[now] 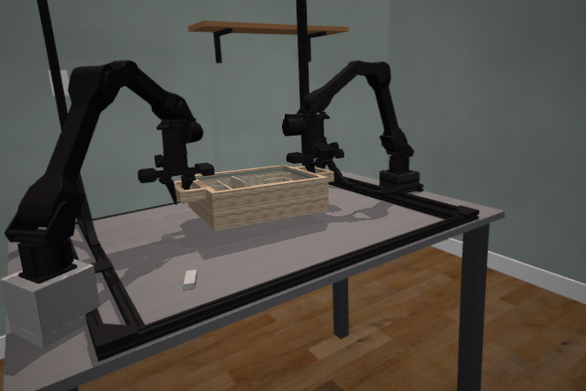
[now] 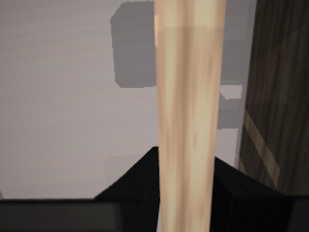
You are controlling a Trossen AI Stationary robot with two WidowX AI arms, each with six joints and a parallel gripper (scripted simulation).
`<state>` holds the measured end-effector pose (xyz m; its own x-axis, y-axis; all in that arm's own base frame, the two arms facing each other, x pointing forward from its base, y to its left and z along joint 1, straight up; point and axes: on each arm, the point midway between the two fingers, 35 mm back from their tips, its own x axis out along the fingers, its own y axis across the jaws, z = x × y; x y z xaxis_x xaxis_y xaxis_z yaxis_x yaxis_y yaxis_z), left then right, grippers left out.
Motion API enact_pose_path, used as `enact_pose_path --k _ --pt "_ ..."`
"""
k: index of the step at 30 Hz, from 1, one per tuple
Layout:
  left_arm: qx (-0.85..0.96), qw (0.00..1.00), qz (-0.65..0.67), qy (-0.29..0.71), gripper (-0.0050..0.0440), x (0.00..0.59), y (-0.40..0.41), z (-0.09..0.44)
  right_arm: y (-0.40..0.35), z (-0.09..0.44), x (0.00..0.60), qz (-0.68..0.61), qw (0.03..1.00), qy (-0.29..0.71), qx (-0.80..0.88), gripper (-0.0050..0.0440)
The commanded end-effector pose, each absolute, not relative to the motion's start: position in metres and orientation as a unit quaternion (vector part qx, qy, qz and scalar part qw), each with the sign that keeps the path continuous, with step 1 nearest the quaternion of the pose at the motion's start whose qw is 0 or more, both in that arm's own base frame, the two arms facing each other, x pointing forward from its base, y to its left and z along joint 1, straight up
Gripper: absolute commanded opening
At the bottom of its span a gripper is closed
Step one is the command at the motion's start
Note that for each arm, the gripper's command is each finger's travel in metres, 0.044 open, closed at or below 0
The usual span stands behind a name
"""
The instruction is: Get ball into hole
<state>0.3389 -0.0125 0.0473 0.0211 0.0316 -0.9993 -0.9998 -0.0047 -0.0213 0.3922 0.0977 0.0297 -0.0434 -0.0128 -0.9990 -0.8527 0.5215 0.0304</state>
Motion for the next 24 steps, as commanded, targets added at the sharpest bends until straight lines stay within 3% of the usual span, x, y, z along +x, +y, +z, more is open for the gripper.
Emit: enact_pose_path --k 1,24 --pt "-0.503 0.517 0.499 0.48 0.002 0.337 -0.013 0.048 0.097 0.034 0.394 0.353 0.6 0.634 -0.339 0.002" --pt "-0.503 0.498 0.499 0.499 0.002 0.338 -0.012 0.057 0.097 0.025 0.392 0.347 0.618 0.616 -0.344 0.002"
